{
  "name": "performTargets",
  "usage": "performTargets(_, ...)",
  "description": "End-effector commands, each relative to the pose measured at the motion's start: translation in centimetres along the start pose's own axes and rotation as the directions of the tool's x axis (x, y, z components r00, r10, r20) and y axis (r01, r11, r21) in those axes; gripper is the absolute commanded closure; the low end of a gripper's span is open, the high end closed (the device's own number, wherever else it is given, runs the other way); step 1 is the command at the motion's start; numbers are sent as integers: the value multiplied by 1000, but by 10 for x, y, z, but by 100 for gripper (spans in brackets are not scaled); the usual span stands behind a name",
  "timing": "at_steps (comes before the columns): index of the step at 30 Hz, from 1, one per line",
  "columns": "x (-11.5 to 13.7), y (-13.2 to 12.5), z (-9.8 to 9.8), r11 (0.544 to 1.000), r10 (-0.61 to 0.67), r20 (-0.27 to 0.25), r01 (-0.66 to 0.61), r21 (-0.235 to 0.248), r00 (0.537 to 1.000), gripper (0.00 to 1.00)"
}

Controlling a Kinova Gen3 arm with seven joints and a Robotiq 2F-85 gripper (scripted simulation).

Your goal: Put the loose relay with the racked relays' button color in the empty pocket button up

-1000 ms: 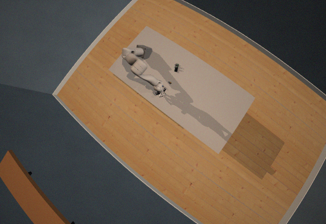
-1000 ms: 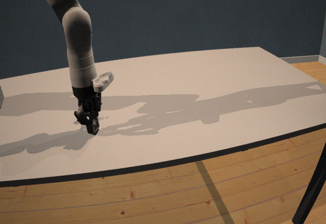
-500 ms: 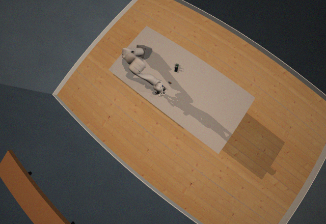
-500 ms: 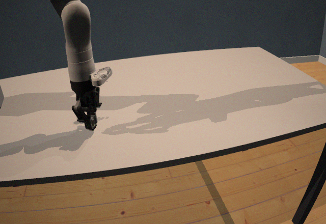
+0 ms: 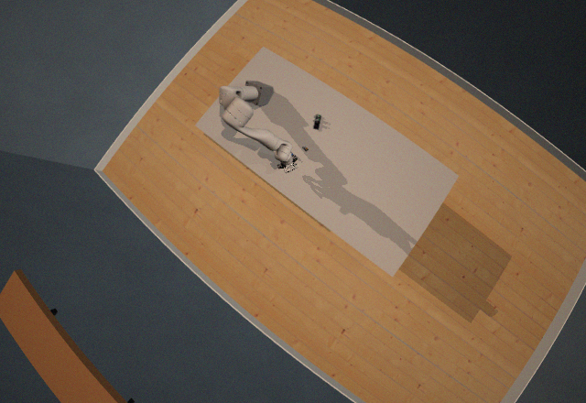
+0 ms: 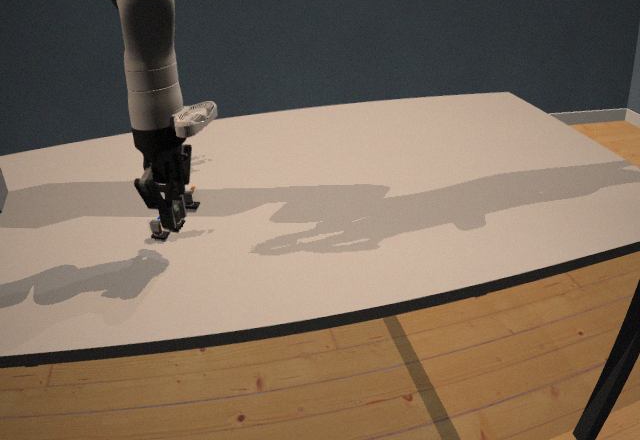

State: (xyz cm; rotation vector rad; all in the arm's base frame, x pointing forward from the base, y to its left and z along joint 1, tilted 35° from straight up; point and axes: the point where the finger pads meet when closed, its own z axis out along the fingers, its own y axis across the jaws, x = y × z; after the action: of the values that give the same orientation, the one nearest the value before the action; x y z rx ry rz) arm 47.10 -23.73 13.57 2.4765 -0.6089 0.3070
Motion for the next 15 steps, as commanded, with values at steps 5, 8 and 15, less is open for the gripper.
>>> performTargets(5,3,-3,-19,1000,-1,-10,1,9,1000,100)
performTargets(8,3,-3,-22,1000,-1,-10,1,9,1000,100)
performTargets(15,3,-3,-25,1000,-1,-10,1,9,1000,100)
